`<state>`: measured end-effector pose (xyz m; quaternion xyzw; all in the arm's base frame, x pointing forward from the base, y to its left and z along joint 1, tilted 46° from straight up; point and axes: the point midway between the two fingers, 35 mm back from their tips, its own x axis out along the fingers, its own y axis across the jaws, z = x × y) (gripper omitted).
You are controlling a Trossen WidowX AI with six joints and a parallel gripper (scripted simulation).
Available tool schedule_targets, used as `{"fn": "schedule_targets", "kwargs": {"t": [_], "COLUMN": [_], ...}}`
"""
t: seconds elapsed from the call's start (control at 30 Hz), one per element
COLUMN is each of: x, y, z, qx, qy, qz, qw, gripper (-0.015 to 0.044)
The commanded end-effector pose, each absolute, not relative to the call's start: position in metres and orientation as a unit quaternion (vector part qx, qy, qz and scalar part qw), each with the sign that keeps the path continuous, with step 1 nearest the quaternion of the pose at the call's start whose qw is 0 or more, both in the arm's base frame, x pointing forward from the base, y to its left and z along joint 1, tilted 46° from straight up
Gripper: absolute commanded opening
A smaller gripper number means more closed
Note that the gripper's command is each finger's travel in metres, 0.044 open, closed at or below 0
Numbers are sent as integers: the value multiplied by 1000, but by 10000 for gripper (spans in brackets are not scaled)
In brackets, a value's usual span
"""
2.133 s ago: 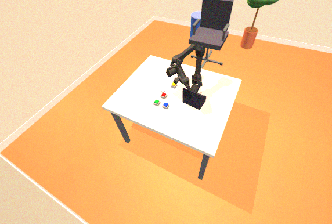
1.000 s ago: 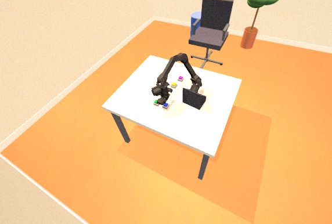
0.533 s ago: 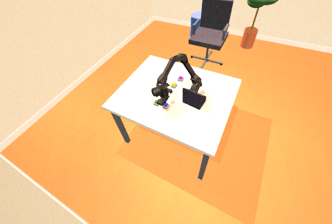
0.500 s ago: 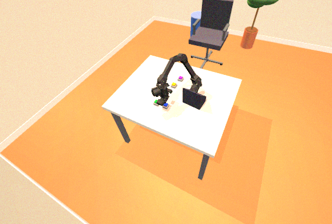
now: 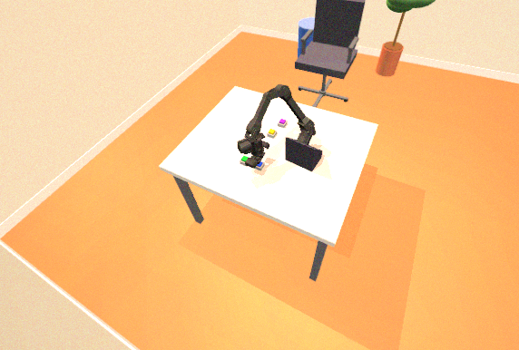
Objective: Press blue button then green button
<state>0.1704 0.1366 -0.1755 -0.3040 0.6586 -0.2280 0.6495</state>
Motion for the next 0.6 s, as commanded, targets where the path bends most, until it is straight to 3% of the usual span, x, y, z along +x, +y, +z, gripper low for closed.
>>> {"fn": "schedule_targets", "kwargs": {"t": [0.0, 0.57], "x": [169, 170], "y": [131, 136], "z": [-177, -175], "qx": [-309, -305], "qy": [659, 659], "qz": [-230, -229], "qw": [646, 649], "gripper": [20, 20]}}
